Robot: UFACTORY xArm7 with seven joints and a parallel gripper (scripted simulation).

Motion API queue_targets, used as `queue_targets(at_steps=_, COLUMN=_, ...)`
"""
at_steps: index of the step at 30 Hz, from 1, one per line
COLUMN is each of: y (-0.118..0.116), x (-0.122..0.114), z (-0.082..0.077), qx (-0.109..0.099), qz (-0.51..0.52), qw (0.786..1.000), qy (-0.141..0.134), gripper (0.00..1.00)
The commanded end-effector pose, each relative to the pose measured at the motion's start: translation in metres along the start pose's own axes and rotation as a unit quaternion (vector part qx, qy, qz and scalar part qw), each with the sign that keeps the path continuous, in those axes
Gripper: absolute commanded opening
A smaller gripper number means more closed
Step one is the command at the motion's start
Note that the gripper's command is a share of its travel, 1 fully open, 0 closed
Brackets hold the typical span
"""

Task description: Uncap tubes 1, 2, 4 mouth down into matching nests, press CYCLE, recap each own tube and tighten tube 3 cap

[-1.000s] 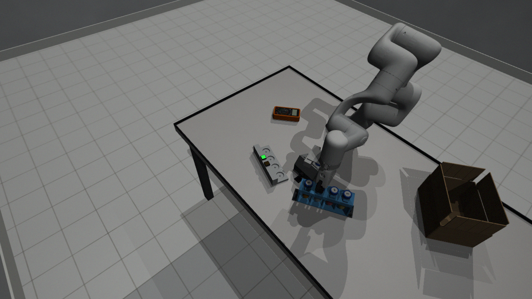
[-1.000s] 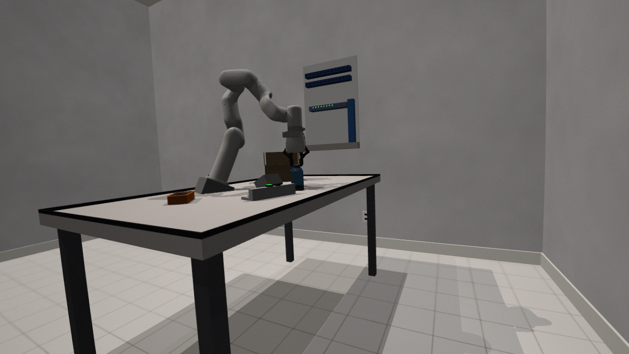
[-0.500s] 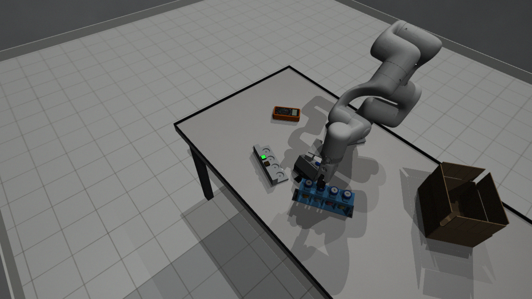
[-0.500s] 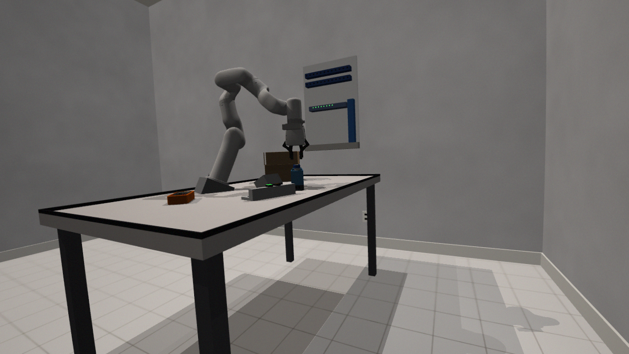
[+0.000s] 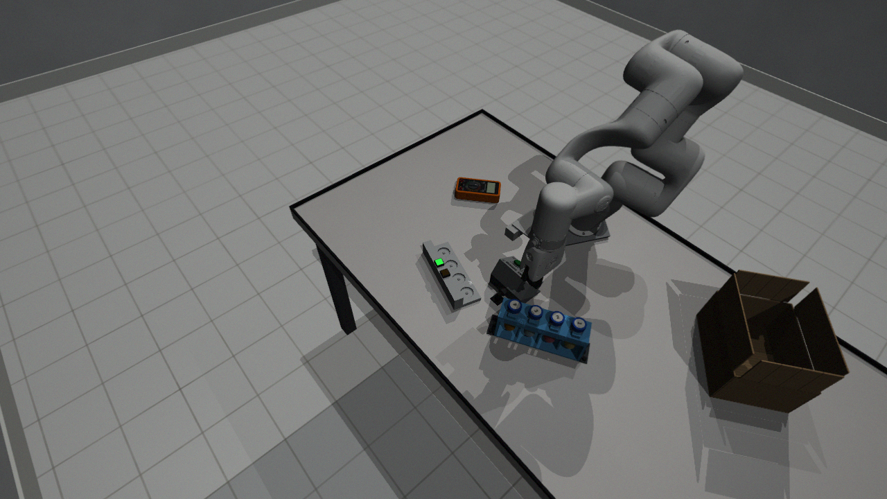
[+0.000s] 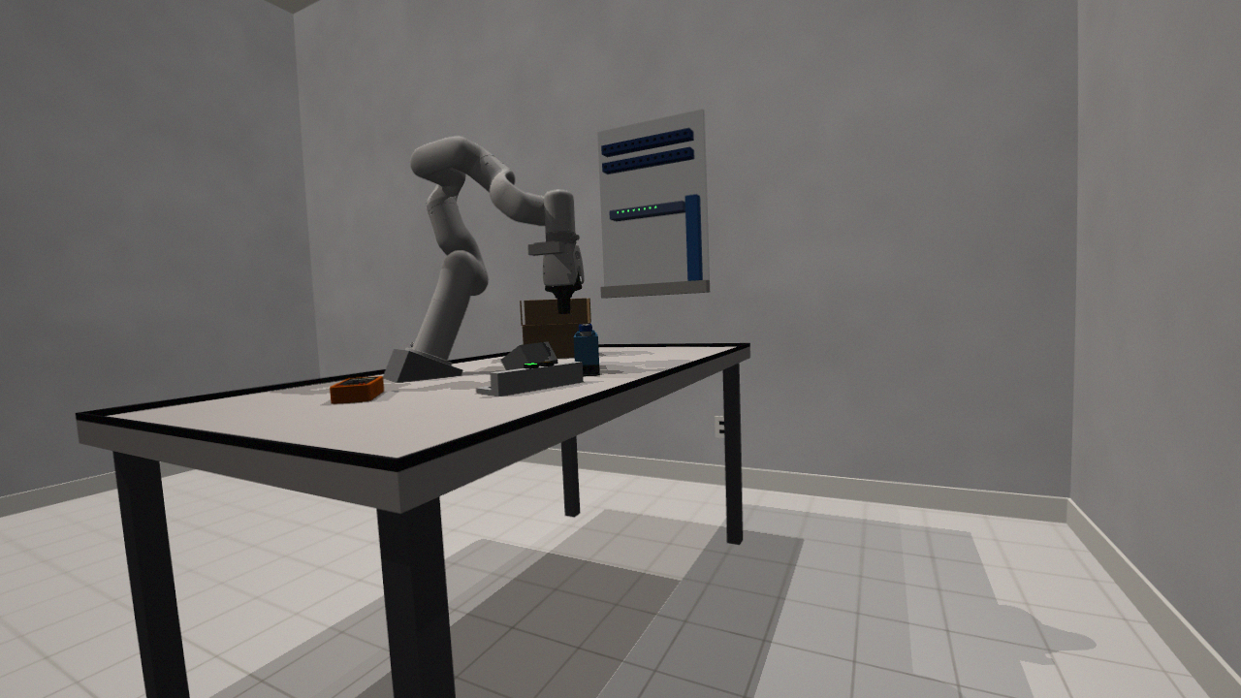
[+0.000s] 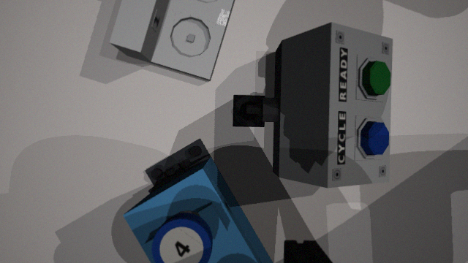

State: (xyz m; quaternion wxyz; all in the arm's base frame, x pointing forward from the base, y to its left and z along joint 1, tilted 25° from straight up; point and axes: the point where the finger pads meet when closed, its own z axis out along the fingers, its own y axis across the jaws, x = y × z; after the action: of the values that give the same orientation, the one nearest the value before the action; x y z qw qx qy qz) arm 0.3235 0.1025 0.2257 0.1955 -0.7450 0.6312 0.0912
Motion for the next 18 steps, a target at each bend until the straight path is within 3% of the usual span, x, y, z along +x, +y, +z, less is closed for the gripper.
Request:
queue_targets(at_steps=1, y=0.006, x=0.010, z=0.001, qx=0.003, qz=0.003, qw=1.000, qy=0.001, gripper=0.00)
queue_targets(at_steps=18, y=0.070, x=0.100, z=0.048, qx=0.003, qz=0.003, qw=1.000, qy=0.001, gripper=0.00)
